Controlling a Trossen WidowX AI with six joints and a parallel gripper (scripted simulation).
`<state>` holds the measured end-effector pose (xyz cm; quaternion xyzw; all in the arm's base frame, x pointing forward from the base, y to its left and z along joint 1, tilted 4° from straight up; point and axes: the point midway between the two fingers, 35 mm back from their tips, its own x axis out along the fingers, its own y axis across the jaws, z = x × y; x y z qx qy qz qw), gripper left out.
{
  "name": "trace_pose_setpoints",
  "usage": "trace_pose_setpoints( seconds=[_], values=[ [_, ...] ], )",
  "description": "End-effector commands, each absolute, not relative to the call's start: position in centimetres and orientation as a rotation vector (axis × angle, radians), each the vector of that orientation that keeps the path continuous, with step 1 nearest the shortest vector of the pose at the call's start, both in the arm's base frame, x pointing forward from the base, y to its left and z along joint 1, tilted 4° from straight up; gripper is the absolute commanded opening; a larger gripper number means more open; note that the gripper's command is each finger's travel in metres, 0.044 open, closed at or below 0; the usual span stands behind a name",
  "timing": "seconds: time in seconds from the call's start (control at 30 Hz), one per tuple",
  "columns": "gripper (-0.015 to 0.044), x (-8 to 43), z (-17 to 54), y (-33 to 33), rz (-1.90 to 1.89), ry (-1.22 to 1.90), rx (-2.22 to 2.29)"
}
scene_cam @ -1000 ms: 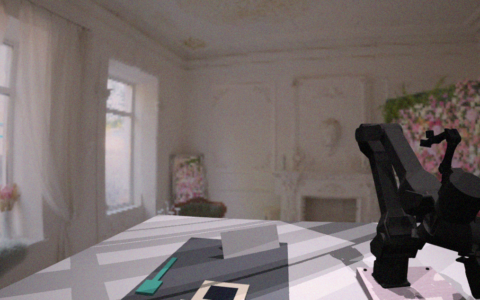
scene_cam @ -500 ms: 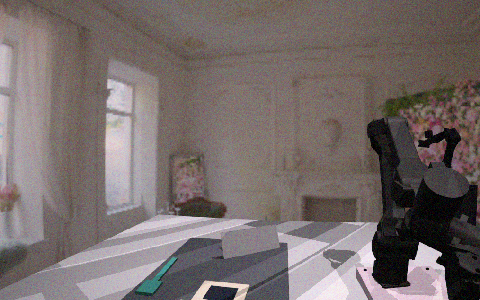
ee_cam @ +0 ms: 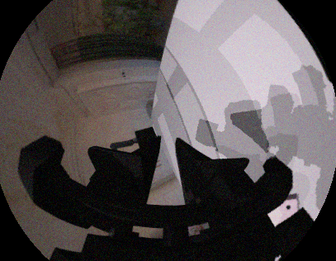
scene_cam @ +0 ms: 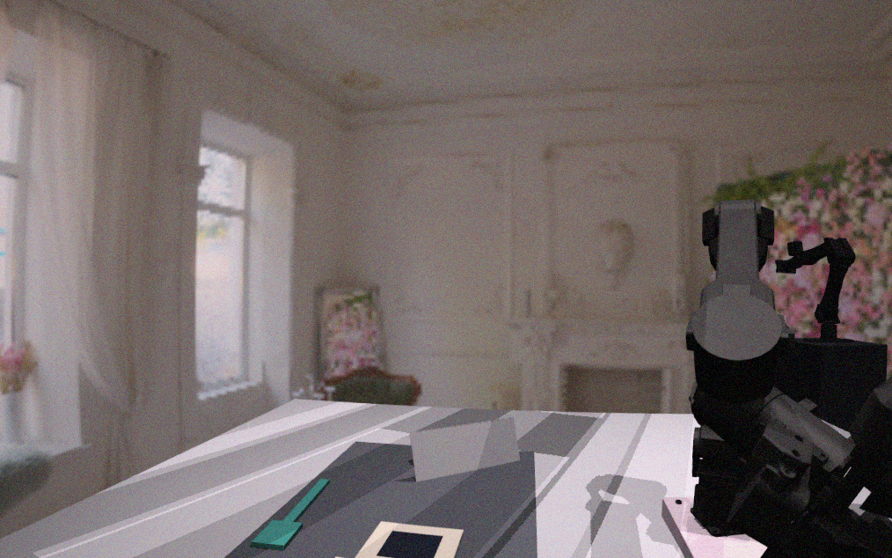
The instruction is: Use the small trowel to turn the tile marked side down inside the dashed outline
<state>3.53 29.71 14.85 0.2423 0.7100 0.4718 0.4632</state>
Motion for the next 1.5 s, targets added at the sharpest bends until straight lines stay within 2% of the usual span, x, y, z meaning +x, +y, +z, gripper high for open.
trace_pose_setpoints(
  seconds=[0.0,0.37,0.73,1.17,1.47],
  values=[
    [0.0100,7.3,15.0,30.0,1.180,1.574,0.532],
    [0.0100,16.2,15.1,28.6,1.164,1.236,0.321],
    [0.0100,25.1,15.1,23.8,1.083,0.976,0.029],
    [0.0100,34.3,14.7,13.4,0.959,0.819,-0.402],
    [0.0100,37.9,14.0,4.0,0.911,0.805,-0.702]
  ],
)
